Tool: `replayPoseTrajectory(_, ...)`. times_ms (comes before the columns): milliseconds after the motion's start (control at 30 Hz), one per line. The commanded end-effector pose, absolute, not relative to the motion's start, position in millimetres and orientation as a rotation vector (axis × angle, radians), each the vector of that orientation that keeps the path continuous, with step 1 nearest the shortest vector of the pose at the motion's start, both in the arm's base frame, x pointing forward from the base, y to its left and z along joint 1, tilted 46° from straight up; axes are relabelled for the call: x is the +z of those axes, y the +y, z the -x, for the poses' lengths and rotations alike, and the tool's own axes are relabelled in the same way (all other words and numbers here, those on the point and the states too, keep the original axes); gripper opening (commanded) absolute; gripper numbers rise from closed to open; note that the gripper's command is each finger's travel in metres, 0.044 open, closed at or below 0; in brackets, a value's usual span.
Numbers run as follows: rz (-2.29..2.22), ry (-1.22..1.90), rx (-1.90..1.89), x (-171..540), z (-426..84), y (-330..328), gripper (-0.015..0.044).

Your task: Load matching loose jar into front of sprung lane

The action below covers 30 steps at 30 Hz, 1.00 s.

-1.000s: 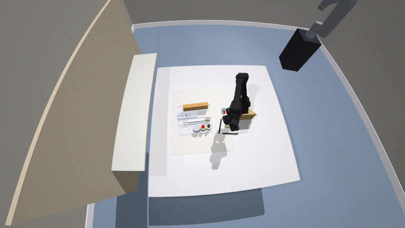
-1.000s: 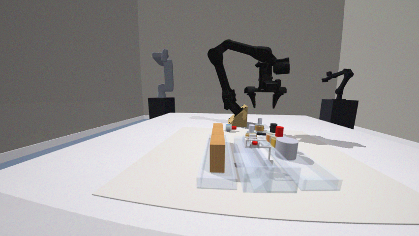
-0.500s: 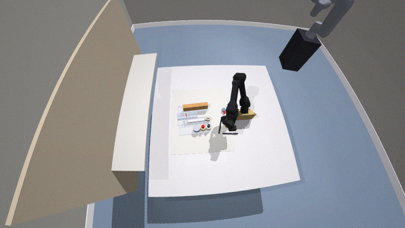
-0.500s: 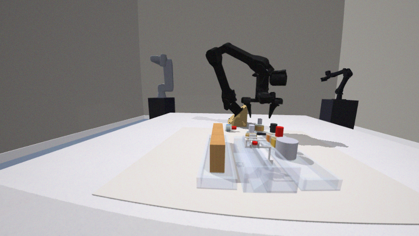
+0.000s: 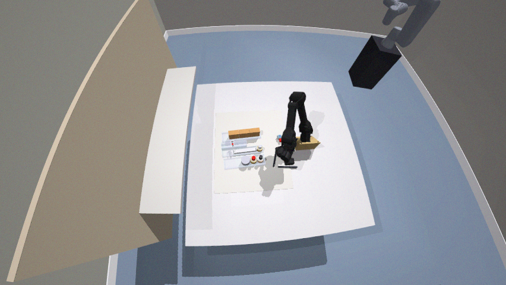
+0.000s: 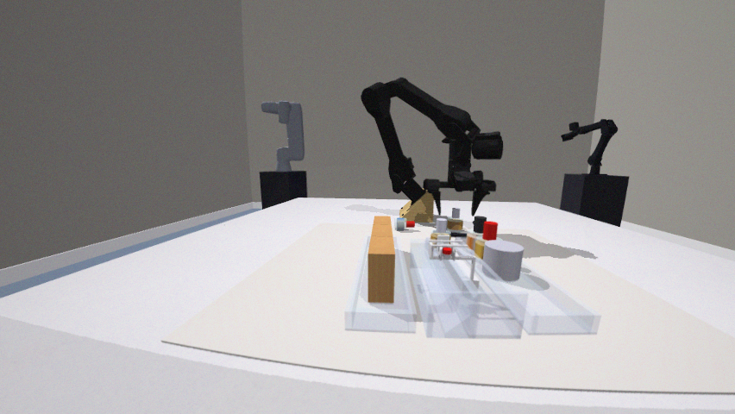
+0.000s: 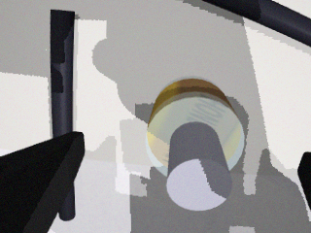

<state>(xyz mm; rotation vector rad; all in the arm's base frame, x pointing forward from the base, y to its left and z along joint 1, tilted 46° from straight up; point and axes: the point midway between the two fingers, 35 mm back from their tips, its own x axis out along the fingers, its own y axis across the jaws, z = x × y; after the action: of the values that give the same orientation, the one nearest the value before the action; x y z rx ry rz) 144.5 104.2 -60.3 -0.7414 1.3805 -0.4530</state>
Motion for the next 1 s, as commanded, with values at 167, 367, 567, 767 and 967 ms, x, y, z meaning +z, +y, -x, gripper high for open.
replayPoseTrajectory(167,0.748,1.378,-0.451,-70,-147,94,0.0440)
replayPoseTrajectory(367,0.748,1.378,-0.452,-75,-148,88,0.0440)
replayPoseTrajectory(567,0.748,1.378,-0.452,-76,-148,88,0.0309)
replayPoseTrajectory(767,0.748,1.378,-0.452,-76,-148,88,0.0171)
replayPoseTrajectory(967,0.748,1.378,-0.451,-75,-148,89,0.0092)
